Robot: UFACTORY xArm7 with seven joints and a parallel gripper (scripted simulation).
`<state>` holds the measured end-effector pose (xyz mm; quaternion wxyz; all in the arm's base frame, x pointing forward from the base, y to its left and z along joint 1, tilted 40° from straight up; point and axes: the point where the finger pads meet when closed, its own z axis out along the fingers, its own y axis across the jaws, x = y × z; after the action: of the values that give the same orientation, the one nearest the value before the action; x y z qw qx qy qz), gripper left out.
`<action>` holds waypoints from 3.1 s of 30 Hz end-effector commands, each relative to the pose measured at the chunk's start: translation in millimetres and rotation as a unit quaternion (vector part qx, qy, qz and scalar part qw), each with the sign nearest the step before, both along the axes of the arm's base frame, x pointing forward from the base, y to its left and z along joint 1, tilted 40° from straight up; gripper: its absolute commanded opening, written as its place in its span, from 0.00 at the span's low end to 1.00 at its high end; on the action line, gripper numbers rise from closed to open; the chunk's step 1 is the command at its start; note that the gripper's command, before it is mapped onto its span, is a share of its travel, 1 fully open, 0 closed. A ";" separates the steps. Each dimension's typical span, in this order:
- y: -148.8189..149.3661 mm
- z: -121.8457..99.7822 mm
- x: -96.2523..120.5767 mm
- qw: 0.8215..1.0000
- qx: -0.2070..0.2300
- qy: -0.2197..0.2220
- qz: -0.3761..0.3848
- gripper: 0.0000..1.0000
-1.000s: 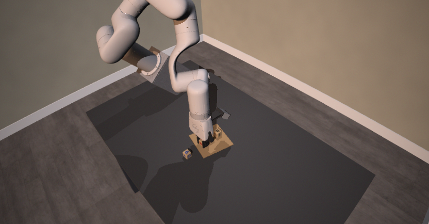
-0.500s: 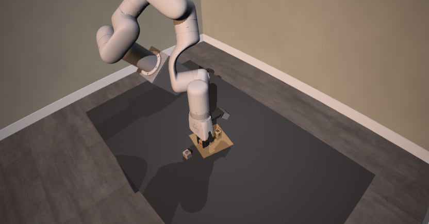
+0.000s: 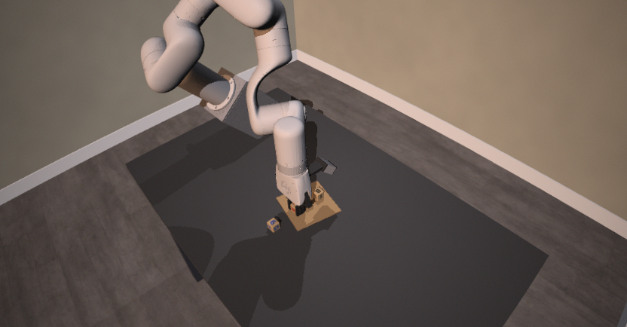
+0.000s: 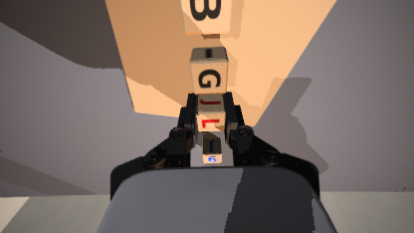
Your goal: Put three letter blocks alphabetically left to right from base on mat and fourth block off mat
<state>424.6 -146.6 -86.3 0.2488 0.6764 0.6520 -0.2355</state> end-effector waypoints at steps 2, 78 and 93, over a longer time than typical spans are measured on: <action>1.1 0.7 1.5 1.000 0.000 -0.001 0.001 0.21; -1.9 -2.8 1.6 1.000 0.000 -0.001 0.001 0.26; -1.9 -2.8 1.6 1.000 0.000 -0.001 0.001 0.42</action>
<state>424.6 -149.5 -89.8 0.2488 0.6764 0.6520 -0.2355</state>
